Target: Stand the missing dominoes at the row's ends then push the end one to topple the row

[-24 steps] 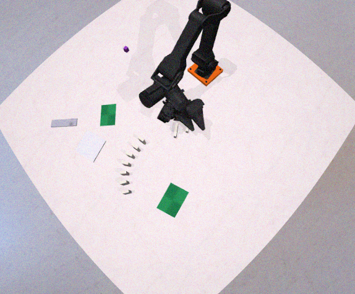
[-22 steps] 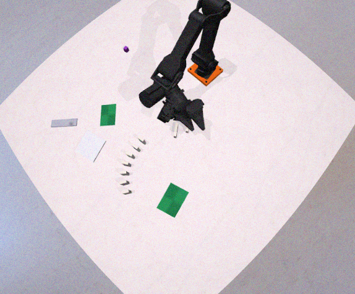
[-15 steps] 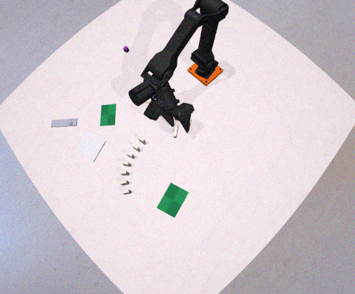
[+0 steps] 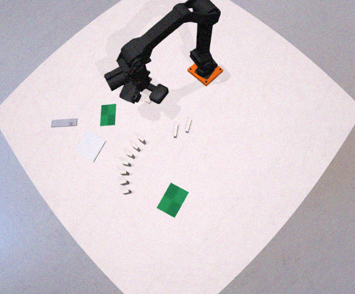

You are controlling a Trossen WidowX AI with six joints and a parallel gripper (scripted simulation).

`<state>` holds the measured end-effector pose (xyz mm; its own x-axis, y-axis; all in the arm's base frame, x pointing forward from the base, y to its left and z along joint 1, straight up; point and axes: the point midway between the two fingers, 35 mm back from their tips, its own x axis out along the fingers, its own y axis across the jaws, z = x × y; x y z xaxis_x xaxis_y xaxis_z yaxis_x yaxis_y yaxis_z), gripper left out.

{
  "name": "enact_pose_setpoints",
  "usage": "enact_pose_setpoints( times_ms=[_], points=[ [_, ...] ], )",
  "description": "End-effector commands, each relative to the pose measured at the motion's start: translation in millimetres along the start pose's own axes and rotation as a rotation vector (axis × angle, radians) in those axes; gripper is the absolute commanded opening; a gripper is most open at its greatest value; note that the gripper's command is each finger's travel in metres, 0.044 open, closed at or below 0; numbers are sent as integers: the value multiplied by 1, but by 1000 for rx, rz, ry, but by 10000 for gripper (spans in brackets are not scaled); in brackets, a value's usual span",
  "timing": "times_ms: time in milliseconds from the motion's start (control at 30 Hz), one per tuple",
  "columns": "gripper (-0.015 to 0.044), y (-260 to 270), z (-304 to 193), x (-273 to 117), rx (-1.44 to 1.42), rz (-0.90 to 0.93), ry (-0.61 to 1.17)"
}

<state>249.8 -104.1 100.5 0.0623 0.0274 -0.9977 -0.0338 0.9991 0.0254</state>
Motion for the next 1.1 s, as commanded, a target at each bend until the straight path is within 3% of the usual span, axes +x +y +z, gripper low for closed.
enact_pose_setpoints(
  times_ms=[0, 167, 433, 1067],
  points=[
    [440, -11, -6, -4, -28, -38, 42],
    [440, -11, -6, 1, -28, -38, 42],
    [440, -12, -9, 60, -28, -38, 42],
    [440, -12, -11, 76, -28, -38, 43]
  ],
)
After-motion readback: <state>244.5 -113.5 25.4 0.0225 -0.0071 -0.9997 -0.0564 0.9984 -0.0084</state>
